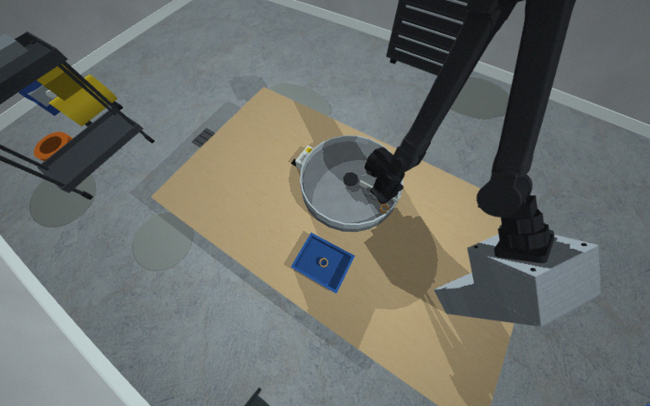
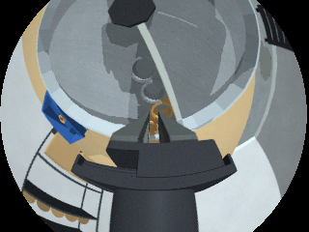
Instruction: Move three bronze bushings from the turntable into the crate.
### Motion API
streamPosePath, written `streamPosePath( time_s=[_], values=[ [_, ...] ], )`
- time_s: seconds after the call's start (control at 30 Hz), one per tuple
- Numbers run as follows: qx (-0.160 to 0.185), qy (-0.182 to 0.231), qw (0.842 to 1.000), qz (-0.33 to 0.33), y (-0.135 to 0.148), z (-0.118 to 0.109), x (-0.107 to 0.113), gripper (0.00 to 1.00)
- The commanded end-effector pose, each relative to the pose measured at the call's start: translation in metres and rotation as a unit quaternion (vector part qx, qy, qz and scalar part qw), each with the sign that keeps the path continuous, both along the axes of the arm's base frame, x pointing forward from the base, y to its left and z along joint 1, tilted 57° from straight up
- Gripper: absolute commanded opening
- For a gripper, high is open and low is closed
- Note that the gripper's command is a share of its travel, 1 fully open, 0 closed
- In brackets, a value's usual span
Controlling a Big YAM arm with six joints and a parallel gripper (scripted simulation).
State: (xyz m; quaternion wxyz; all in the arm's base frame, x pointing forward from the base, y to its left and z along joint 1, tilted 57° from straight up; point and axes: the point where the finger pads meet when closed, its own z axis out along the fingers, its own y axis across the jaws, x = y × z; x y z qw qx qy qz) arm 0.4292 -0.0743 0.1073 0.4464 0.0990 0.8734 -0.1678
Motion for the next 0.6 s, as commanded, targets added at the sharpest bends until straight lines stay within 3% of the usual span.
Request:
streamPosePath(
  time_s=[0.0,0.57],
  values=[
    [-0.002,-0.001,1.0,0.008,0.0053,0.0044,0.0026,0.12],
    [-0.002,-0.003,1.0,0.008,0.0064,0.0068,0.0019,0.12]
  ],
)
